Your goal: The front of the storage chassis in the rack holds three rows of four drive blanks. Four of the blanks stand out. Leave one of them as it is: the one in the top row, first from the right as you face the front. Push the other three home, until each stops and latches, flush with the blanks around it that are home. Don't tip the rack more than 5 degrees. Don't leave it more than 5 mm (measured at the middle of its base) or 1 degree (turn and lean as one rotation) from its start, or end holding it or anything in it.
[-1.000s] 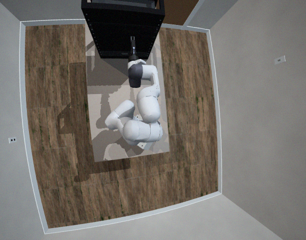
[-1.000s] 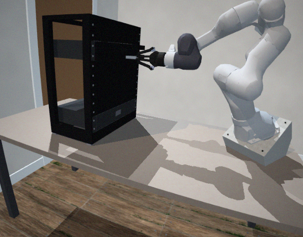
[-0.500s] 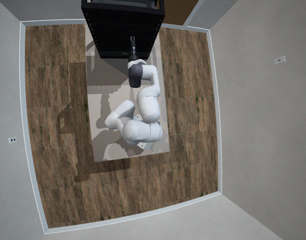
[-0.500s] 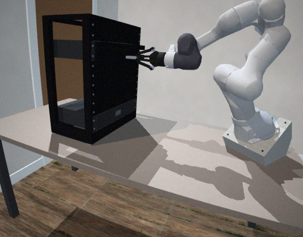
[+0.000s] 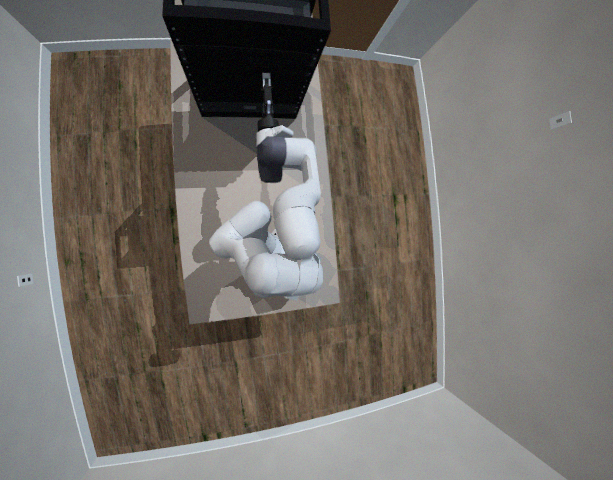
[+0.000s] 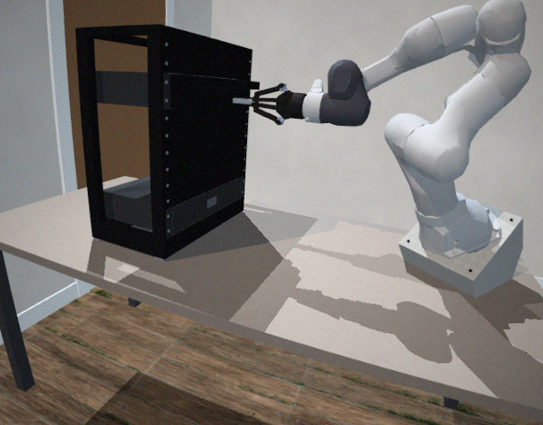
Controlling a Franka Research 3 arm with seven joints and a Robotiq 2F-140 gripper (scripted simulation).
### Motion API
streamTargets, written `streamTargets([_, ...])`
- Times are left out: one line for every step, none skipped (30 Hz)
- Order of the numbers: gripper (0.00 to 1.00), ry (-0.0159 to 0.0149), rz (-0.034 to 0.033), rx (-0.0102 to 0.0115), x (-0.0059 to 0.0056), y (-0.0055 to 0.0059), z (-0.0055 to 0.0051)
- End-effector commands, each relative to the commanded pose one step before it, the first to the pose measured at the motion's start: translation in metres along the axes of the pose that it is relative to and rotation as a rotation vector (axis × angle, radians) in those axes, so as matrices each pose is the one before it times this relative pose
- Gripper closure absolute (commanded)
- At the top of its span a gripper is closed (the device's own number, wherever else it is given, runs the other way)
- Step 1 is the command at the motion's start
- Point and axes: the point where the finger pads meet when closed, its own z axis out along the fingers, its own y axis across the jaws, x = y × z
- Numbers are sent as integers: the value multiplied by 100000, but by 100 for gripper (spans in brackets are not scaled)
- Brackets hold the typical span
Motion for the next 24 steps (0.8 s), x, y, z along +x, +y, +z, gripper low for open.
streamTargets([100,-203,-390,340,57,-396,-2116])
streamTargets([100,0,-1,0,1,-8,-572])
streamTargets([100,0,-1,0,1,-8,-530])
streamTargets([100,0,0,0,2,-7,-476])
streamTargets([100,0,1,0,2,-6,-414])
streamTargets([100,0,0,0,0,0,0])
streamTargets([100,0,0,0,0,0,0])
streamTargets([100,1,1,0,2,-5,-353])
streamTargets([100,-2,-2,1,-1,-4,-283])
streamTargets([100,2,2,-1,2,-3,-210])
streamTargets([100,-1,-1,0,0,-2,-140])
streamTargets([100,-1,-1,1,-1,-1,-78])
streamTargets([100,0,-1,0,0,0,-31])
streamTargets([100,0,0,0,0,0,-5])
streamTargets([100,0,0,0,-4,-13,-10])
streamTargets([100,0,1,0,-24,-73,-55])
streamTargets([100,0,1,0,-49,-149,-114])
streamTargets([100,0,-1,0,-70,-209,-161])
streamTargets([100,0,0,0,-78,-236,-180])
streamTargets([100,0,1,0,-71,-215,-164])
streamTargets([100,0,0,0,-51,-154,-118])
streamTargets([100,0,-1,0,-25,-75,-58])
streamTargets([100,0,0,0,0,0,0])
streamTargets([100,0,0,0,0,0,0])
